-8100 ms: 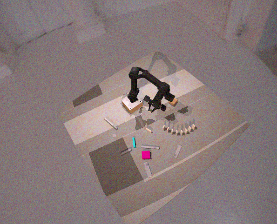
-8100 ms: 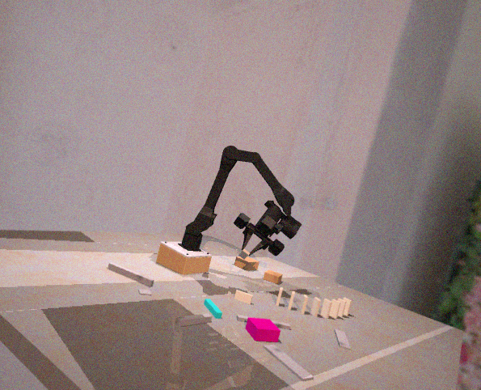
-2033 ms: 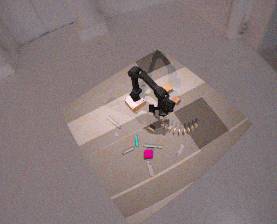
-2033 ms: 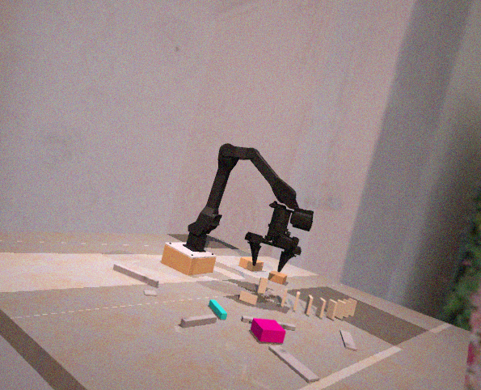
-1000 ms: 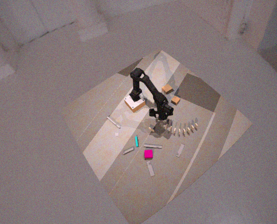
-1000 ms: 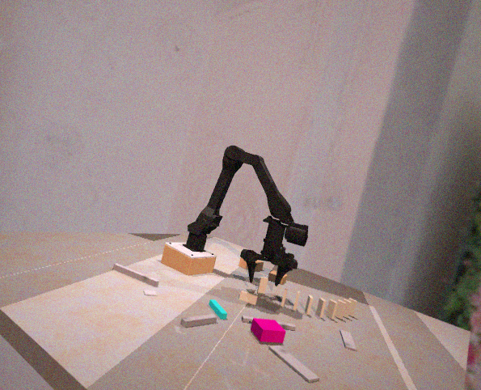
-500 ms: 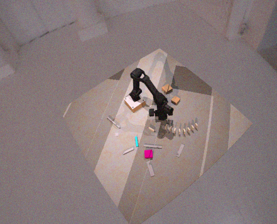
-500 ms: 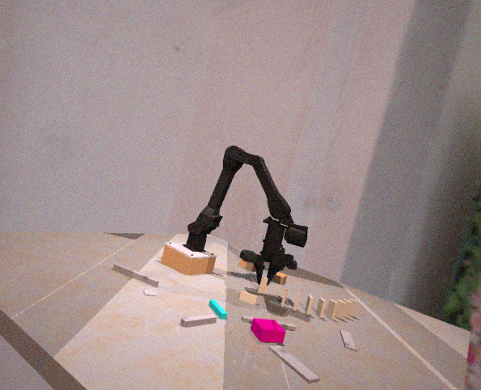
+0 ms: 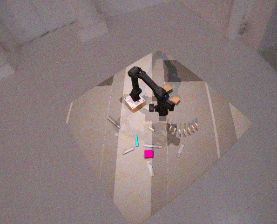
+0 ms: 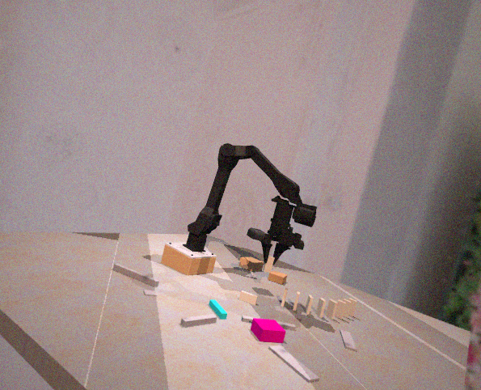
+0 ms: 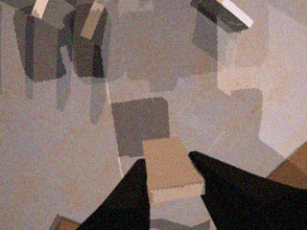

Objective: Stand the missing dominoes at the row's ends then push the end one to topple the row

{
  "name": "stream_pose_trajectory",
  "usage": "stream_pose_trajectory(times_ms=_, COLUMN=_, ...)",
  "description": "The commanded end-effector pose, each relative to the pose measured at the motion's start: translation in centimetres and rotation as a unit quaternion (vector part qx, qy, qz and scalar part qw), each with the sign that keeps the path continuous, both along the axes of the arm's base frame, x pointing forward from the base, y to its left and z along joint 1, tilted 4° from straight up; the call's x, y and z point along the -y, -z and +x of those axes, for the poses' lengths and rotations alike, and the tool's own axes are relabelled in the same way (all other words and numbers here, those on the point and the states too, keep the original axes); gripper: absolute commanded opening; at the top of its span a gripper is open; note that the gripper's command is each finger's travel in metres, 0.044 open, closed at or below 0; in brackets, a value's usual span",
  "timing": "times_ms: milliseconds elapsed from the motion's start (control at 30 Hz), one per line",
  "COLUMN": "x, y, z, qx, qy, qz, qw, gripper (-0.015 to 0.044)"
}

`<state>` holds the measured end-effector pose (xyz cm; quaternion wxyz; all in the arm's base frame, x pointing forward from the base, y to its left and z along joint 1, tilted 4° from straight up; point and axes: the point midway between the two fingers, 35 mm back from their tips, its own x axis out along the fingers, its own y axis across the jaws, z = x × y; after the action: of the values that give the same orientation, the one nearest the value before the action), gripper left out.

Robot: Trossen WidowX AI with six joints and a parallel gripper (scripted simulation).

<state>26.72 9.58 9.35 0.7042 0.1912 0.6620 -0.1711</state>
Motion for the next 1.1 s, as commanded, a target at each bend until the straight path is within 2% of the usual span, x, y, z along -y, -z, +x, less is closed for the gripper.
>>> stream_pose_trajectory(times_ms=0, x=0.3, y=-5.5, z=-0.9, qx=0.015, qy=0.000, qz=0.006, qw=1.000, gripper=0.0107)
stream_pose_trajectory(times_ms=200, x=0.4, y=-5.8, z=-0.7, qx=0.015, qy=-0.025, qz=0.004, qw=1.000, gripper=0.0107)
stream_pose_trajectory(times_ms=400, x=1.6, y=-6.2, z=2.3, qx=0.019, qy=-0.256, qz=-0.015, qw=0.966, gripper=0.0107)
stream_pose_trajectory(times_ms=633, x=3.3, y=-6.4, z=5.4, qx=0.021, qy=-0.491, qz=-0.034, qw=0.870, gripper=0.0107)
stream_pose_trajectory(times_ms=967, x=3.3, y=-6.3, z=5.5, qx=0.021, qy=-0.497, qz=-0.034, qw=0.867, gripper=0.0107)
stream_pose_trajectory(times_ms=1067, x=3.2, y=-5.0, z=5.9, qx=0.021, qy=-0.497, qz=-0.034, qw=0.867, gripper=0.0107)
